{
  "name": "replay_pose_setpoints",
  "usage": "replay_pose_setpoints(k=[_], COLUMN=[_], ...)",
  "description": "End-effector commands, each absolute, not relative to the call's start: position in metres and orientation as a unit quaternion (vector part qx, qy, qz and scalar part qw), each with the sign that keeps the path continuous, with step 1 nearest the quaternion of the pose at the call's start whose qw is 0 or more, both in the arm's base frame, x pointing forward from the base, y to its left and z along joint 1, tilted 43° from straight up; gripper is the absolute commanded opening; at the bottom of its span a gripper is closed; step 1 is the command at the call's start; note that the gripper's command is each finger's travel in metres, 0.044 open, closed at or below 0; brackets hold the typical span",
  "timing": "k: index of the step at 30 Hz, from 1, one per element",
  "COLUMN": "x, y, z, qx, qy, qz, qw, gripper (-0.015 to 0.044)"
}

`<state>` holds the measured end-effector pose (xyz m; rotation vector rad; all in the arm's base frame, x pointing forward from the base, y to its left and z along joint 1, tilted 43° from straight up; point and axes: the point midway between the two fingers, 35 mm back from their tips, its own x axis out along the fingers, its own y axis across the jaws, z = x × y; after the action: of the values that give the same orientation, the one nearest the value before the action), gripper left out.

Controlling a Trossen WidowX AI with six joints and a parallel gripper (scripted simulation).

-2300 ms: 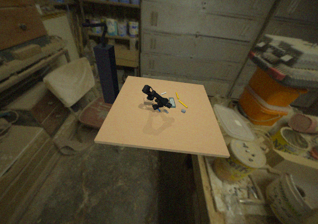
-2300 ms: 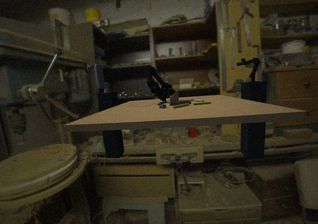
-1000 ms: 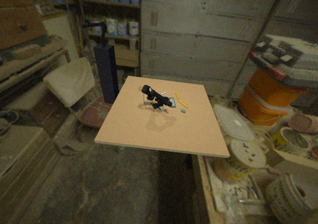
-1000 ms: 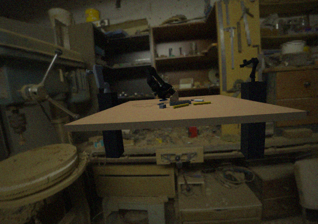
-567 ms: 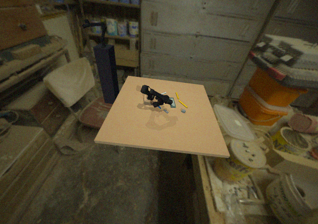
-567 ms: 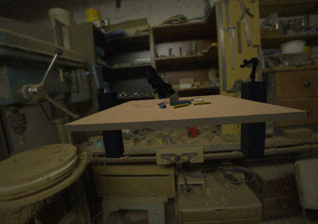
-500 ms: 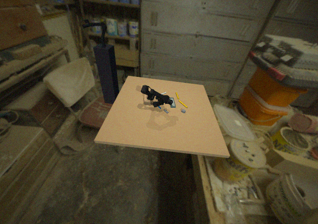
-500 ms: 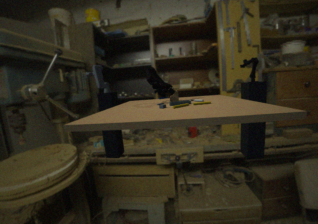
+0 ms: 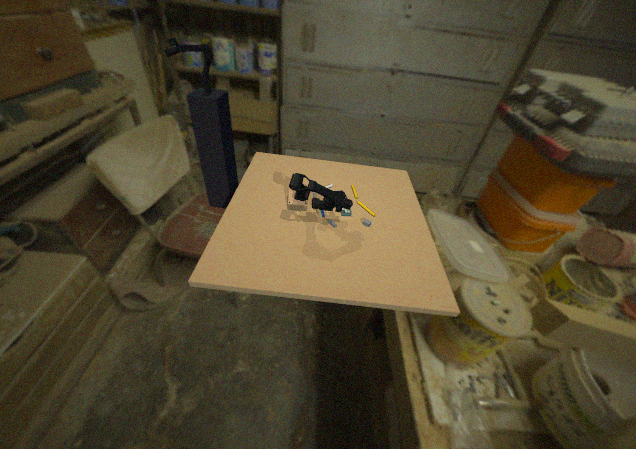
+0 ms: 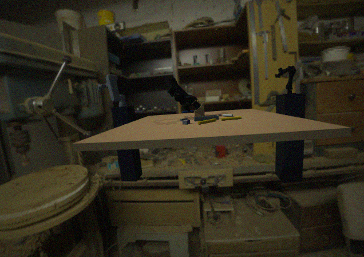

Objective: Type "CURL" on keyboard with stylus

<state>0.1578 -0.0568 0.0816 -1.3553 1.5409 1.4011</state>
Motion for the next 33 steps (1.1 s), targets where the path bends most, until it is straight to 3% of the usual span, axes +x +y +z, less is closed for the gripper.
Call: replay_pose_setpoints(k=[1, 33], x=[0.170, 0.248], y=[-0.049, 0.012], z=[0.082, 0.063], qx=[-0.487, -0.202], qy=[0.616, 0.784], qz=[0.501, 0.210], qw=[0.364, 0.548], gripper=[0.0000, 0.0000])
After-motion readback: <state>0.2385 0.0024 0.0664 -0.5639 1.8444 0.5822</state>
